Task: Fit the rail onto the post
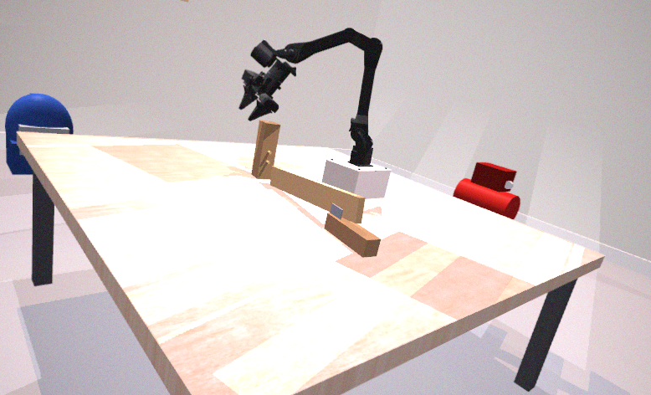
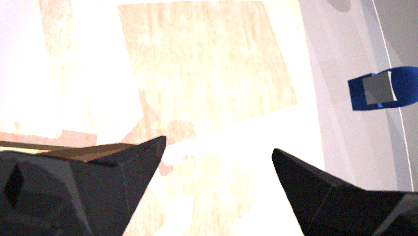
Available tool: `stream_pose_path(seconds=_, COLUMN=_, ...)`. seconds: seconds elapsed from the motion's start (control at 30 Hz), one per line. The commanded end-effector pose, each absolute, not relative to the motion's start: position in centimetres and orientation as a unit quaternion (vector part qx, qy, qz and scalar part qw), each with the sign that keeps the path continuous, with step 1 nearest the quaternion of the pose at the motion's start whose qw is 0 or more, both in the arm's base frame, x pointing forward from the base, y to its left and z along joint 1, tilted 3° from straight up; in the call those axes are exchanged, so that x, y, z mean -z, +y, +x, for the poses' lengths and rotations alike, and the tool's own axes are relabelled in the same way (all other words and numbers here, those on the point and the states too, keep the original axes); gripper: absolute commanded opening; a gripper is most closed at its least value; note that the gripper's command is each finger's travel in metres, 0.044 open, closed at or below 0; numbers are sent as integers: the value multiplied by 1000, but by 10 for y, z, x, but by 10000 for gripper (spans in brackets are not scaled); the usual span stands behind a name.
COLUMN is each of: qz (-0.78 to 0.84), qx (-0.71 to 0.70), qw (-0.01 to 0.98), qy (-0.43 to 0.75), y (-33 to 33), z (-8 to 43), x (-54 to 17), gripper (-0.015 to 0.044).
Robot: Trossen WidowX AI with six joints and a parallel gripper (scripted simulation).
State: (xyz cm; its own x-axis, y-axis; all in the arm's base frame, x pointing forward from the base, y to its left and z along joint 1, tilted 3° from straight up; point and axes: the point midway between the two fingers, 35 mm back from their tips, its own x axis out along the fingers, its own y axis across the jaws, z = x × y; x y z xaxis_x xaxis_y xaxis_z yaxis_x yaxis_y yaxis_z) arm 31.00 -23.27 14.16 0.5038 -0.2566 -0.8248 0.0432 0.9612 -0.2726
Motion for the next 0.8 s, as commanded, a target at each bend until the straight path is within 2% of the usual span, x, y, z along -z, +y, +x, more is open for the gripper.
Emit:
stream_pose_path(seconds=0.0, qz=-112, qx=69, qw=872, qy=471, y=-199, z=337, x=-152, gripper=440)
stream_pose_path(seconds=0.13, qz=-154, qx=-24, qw=863, qy=481, y=-135, z=359, x=-132, gripper=440)
stream_pose_path(seconds=0.33, qz=-268, qx=-157, qw=796, qy=520, y=-76, z=354, x=-101, gripper=440)
stream_pose_path(seconds=0.63, qz=-502, qx=-454, qw=534, qy=507, y=43, z=303, x=-48, gripper=440)
stream_pose_path(seconds=0.77, qz=-516, qx=-473, qw=510, qy=501, y=49, z=295, x=-45, gripper=440)
